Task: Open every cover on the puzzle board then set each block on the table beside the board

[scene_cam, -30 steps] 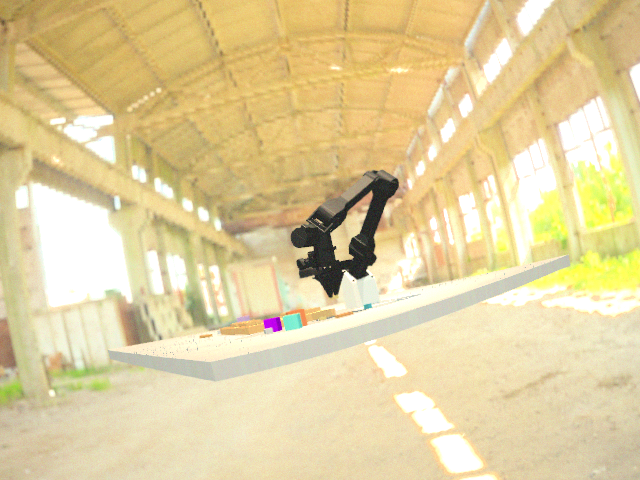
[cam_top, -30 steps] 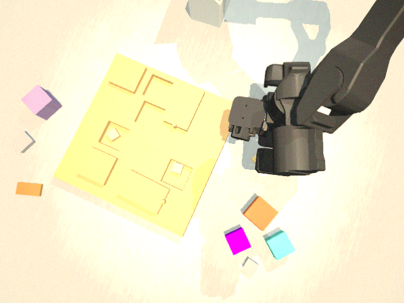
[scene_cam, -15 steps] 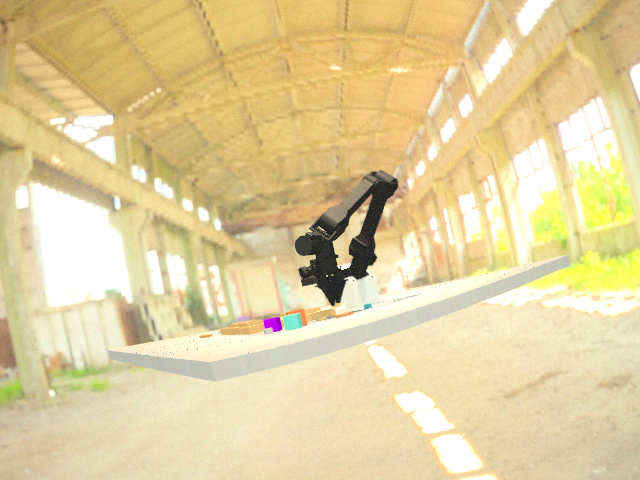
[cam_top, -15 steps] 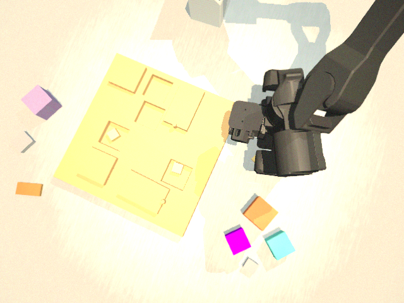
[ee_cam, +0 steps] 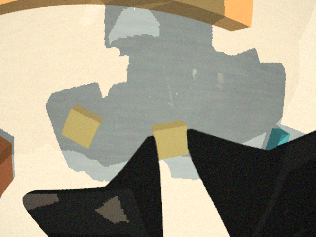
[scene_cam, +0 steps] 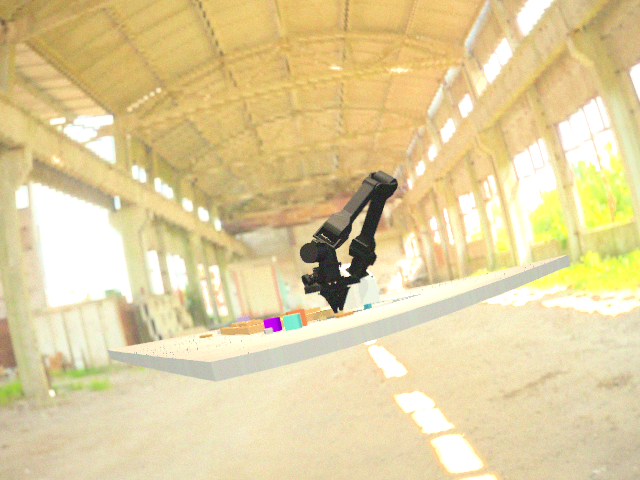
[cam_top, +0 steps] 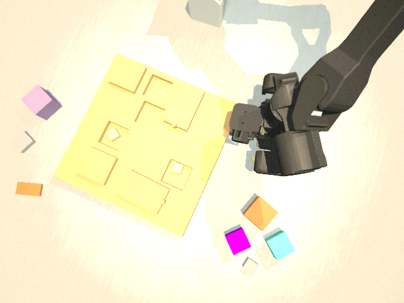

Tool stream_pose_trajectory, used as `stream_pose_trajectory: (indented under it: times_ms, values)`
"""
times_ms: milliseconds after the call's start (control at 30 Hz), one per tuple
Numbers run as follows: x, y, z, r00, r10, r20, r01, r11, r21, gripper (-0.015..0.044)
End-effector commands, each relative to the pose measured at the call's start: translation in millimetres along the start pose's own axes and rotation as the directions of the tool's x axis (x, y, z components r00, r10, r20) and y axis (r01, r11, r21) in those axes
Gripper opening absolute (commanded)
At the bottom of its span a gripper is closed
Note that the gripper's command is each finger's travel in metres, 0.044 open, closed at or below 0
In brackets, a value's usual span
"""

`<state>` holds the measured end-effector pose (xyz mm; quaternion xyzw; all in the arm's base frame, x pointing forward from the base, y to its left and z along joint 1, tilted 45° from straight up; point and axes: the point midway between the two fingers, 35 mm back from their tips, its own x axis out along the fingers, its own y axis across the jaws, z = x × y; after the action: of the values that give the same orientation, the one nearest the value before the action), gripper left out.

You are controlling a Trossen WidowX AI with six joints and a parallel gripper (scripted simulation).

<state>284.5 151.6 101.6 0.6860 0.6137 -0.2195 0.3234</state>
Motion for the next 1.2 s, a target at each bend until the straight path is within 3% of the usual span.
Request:
stream_pose_trajectory:
  times_ms: [0,167,633,1167]
  values:
    - [7.0,-3.7,0.7,1.0,-0.006,0.002,0.006,1.0,0.009,0.008]
    - [7.0,-3.7,0.7,1.0,-0.006,0.002,0.006,1.0,0.009,0.008]
    - [2.4,-1.2,-0.1,1.0,-0.002,-0.001,0.002,1.0,0.001,0.044]
    - [-47.7,0.0,2.2,1.0,-0.007,0.008,0.007,1.0,0.006,0.044]
